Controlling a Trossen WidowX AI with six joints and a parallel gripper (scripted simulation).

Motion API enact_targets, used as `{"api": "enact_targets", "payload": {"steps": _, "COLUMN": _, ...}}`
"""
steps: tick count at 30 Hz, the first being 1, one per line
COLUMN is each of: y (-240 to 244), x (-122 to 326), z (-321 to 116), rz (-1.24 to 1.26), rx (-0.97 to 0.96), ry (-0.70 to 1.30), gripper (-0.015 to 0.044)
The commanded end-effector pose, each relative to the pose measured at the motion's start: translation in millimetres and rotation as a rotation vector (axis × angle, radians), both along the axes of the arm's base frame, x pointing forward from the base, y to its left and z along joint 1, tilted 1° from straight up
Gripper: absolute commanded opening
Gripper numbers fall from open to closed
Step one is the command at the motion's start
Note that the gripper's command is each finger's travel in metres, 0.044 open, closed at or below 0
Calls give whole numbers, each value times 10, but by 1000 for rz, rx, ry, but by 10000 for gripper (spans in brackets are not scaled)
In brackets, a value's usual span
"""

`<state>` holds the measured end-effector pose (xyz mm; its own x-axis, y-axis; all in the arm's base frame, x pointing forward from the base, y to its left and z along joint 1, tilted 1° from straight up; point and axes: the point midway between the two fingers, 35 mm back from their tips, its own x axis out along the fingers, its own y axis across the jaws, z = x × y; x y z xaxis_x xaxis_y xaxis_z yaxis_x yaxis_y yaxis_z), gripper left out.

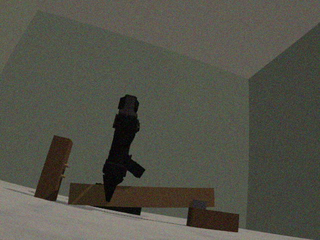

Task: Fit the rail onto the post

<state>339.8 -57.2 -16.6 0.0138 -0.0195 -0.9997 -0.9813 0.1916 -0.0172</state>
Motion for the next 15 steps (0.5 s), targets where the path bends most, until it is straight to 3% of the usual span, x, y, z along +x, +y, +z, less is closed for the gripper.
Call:
{"api": "enact_targets", "payload": {"steps": 1, "y": 2, "x": 7, "z": 36, "rz": 2, "rx": 2, "ry": -3, "gripper": 0}}
{"api": "enact_targets", "payload": {"steps": 15, "y": -1, "x": 26, "z": 108, "rz": 2, "rx": 2, "ry": -3, "gripper": 0}}
